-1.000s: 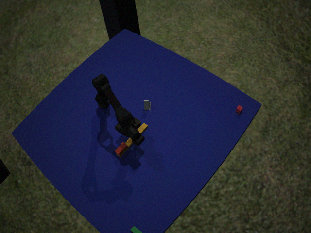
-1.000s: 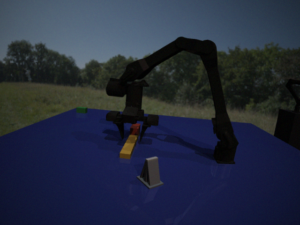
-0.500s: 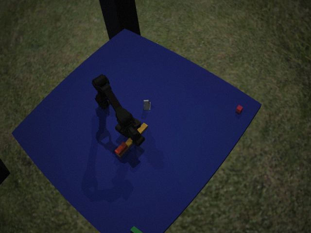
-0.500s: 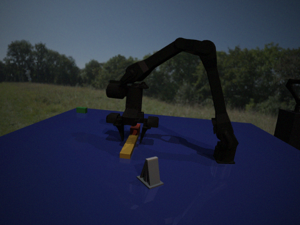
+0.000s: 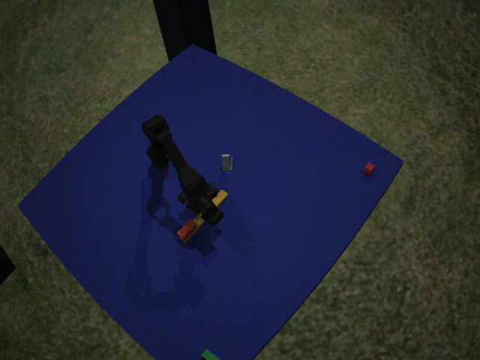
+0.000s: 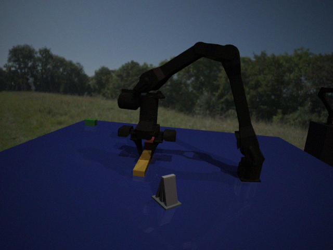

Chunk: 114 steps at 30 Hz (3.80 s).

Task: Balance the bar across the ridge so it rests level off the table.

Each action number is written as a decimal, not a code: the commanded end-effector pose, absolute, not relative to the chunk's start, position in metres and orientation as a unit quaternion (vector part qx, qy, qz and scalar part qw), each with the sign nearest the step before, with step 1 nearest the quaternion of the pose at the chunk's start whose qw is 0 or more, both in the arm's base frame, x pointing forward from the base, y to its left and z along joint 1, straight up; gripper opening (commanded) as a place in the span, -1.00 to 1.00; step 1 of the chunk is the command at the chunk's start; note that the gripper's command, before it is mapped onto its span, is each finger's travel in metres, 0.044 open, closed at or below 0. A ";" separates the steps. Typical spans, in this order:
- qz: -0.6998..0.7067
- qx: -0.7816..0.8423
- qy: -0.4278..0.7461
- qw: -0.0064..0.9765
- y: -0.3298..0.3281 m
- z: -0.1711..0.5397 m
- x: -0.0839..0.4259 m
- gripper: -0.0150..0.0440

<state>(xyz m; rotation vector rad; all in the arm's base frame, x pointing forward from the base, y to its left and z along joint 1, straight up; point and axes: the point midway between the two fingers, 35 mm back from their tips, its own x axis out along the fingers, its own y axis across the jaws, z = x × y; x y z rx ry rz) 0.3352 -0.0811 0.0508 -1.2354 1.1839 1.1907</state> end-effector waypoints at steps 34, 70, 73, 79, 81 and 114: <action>0.493 -0.513 0.490 0.503 -0.082 0.134 0.338 -0.49; 0.535 -0.553 0.444 0.459 -0.003 0.166 0.333 -0.49; 0.541 -0.559 0.437 0.452 0.009 0.166 0.332 -0.49; 0.553 -0.570 0.422 0.438 0.032 0.166 0.327 -0.49; 0.557 -0.573 0.417 0.433 0.040 0.166 0.325 -0.49; 0.615 -0.627 0.329 0.347 0.154 0.166 0.265 -0.49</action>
